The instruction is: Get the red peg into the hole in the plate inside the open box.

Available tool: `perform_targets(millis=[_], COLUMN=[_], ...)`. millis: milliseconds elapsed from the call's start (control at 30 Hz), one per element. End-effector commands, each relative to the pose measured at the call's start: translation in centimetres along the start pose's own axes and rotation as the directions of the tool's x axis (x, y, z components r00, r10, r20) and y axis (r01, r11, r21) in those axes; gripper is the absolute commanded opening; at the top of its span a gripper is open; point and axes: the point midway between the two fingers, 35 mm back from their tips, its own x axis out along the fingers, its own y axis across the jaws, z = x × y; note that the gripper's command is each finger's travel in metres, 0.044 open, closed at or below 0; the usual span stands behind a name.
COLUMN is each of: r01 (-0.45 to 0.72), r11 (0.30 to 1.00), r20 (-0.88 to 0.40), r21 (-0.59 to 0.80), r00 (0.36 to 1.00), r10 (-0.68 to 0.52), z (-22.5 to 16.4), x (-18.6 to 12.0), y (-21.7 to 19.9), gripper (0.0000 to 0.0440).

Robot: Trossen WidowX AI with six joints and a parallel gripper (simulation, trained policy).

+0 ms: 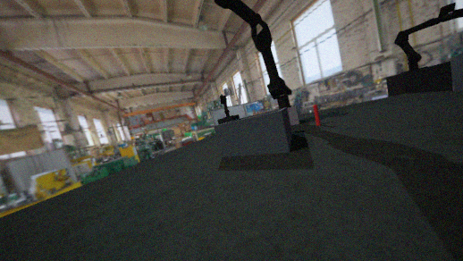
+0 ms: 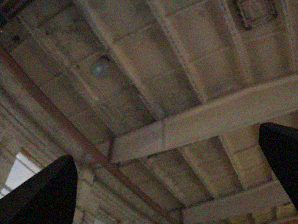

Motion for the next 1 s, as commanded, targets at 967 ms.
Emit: perform_targets(millis=[967], r01=[0.748], r11=[0.568], r20=[0.166], r21=[0.343], r00=[0.547], r10=[-0.821], z=[-4.3], x=[-15.6], y=[-23.1], gripper=[0.044])
